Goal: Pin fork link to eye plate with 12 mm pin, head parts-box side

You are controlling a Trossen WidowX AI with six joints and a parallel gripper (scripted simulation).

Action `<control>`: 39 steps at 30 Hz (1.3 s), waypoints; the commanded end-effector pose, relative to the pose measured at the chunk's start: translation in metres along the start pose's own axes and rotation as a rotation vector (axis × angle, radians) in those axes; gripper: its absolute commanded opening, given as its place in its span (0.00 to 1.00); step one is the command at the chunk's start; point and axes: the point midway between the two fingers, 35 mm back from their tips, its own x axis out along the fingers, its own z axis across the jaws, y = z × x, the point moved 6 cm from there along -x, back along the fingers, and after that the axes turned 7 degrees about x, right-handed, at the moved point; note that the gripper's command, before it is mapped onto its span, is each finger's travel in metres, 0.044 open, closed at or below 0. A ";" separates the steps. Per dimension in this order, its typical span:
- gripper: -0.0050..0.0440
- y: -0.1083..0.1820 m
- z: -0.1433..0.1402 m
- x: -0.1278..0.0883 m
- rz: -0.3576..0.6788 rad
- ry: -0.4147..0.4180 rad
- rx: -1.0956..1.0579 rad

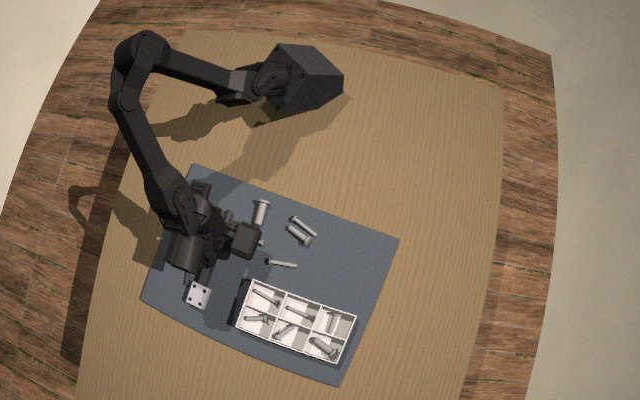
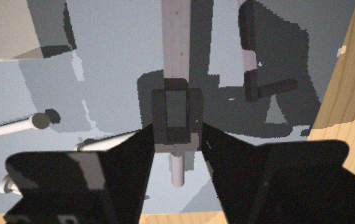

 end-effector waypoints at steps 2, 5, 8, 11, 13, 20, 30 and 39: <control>0.35 -0.001 -0.003 0.001 -0.003 0.009 0.007; 0.35 -0.001 -0.003 0.001 -0.003 0.009 0.007; 0.35 -0.001 -0.003 0.001 -0.003 0.009 0.007; 0.35 -0.001 -0.003 0.001 -0.003 0.009 0.007; 0.35 -0.001 -0.003 0.001 -0.003 0.009 0.007; 0.35 -0.001 -0.003 0.001 -0.003 0.009 0.007; 0.35 -0.001 -0.001 0.001 -0.003 0.009 0.003; 0.35 -0.004 0.001 0.000 -0.003 0.009 0.000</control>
